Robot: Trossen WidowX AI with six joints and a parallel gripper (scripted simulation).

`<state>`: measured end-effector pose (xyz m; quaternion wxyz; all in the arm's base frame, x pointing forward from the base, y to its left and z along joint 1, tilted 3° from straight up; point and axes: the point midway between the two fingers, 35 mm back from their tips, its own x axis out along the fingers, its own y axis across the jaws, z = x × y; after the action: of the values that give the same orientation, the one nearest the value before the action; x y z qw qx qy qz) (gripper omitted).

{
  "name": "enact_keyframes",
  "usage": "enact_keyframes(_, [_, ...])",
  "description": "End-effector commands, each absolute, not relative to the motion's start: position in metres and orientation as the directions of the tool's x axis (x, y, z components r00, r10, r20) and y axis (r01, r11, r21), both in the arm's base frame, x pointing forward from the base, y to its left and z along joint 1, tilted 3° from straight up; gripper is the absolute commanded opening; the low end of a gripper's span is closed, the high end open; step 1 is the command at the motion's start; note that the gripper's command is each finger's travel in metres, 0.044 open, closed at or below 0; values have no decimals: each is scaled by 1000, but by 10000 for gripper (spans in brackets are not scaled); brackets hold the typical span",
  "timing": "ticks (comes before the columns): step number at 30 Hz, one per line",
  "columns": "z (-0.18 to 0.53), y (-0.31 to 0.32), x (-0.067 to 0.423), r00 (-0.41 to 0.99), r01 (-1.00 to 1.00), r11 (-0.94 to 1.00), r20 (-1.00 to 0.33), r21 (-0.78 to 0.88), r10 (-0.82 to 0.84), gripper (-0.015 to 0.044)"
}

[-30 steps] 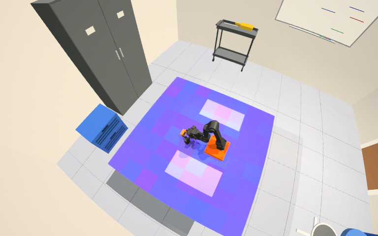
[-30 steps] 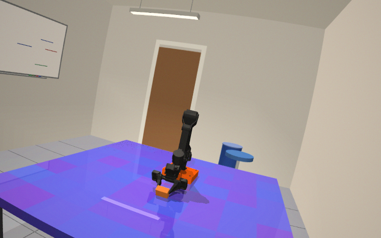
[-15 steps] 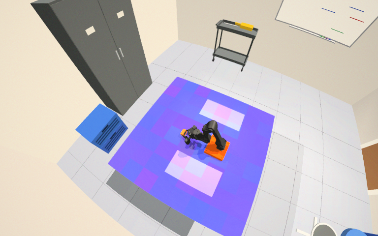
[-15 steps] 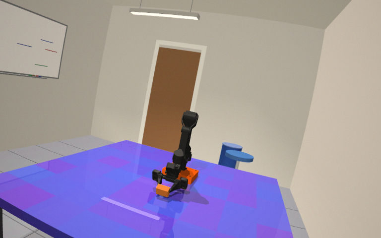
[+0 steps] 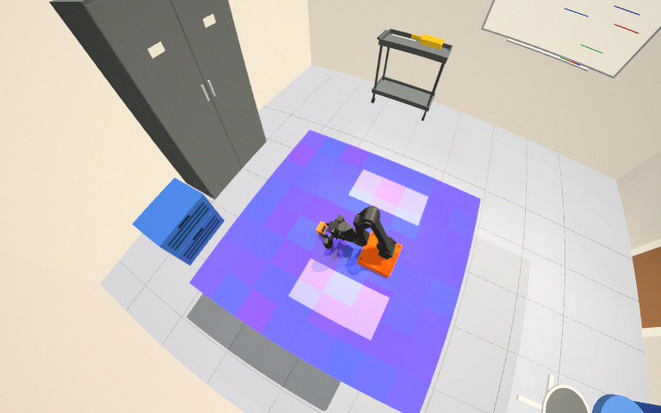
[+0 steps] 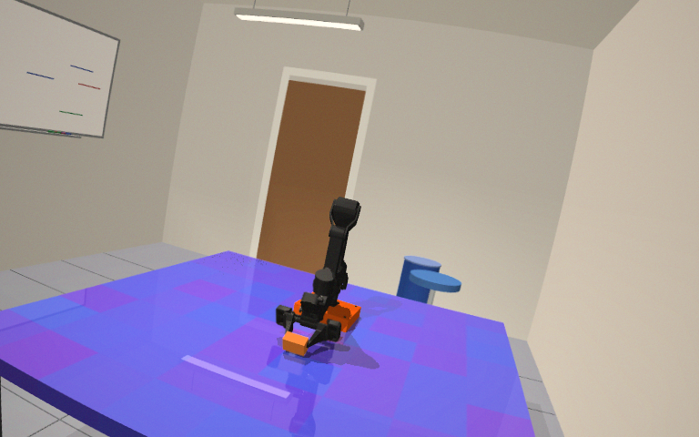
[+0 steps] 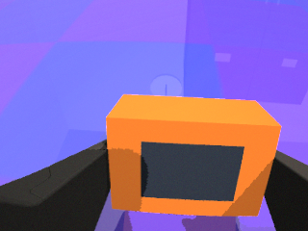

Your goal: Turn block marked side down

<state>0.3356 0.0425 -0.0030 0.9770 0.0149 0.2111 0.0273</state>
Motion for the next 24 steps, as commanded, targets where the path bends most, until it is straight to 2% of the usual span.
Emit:
enact_keyframes(1, [-4, 42, 335, 909, -41, 998, -412, 41, 54, 368])
enact_keyframes(4, [-4, 42, 335, 909, -41, 998, -412, 41, 54, 440])
enact_keyframes(24, [-4, 42, 335, 909, -41, 998, -412, 41, 54, 440])
